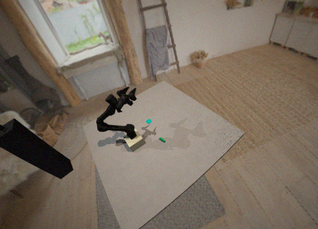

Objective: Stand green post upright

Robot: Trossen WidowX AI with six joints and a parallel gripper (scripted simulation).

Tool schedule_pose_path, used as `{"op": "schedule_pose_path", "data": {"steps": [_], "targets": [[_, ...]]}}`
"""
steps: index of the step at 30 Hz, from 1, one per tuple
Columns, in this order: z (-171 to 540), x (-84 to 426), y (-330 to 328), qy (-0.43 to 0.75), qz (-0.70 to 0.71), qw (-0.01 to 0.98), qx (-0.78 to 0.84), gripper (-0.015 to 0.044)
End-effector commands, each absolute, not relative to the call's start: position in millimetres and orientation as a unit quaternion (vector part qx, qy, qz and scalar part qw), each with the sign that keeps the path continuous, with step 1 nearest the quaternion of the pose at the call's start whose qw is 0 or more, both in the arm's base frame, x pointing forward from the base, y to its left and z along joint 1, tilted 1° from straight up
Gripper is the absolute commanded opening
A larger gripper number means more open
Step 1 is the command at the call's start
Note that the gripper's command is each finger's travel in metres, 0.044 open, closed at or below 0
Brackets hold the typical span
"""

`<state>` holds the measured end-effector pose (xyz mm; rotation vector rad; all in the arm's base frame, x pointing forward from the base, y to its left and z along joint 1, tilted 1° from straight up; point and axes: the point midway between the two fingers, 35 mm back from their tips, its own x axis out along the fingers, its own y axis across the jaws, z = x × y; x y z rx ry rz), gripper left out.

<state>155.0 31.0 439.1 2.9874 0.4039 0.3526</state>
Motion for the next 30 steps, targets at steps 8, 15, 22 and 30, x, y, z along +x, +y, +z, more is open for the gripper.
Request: {"op": "schedule_pose_path", "data": {"steps": [8, 15, 22, 30], "targets": [[422, 187, -5, 0.089, 0.052, -0.124, 0.987, 0.0233], [396, 216, -44, 0.023, -0.009, -0.328, 0.944, 0.0233], [366, 238, -78, -0.054, -0.048, -0.522, 0.85, 0.0233], [329, 255, -113, -0.151, -0.062, -0.703, 0.692, 0.0233]]}}
